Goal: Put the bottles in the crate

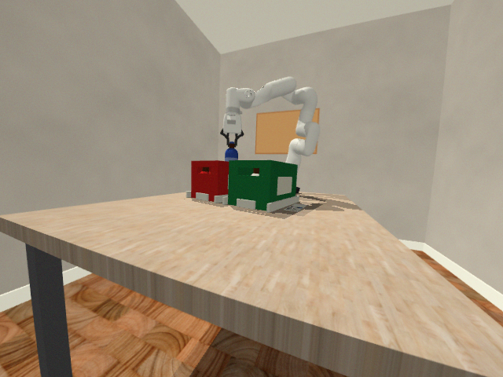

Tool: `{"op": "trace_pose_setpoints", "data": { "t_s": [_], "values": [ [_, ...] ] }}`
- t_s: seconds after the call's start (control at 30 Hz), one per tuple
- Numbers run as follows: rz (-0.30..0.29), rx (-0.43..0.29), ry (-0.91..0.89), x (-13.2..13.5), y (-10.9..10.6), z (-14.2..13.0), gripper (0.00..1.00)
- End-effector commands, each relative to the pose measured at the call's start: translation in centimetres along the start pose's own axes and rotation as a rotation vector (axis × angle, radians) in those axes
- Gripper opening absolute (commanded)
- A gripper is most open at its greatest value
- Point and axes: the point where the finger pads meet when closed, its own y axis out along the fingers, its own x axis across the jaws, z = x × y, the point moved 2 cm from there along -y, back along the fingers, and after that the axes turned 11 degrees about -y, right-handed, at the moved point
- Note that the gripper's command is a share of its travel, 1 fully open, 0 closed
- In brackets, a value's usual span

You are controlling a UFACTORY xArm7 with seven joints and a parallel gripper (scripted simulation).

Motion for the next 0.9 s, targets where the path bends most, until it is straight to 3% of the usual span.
{"op": "trace_pose_setpoints", "data": {
  "t_s": [0.0, 0.87],
  "values": [
    [-0.005, 0.0, 0.0, 0.1, -0.9, 0.0, 0.0],
    [-0.005, 0.0, 0.0, 0.1, -4.9, 0.0, 0.0]
  ]
}}
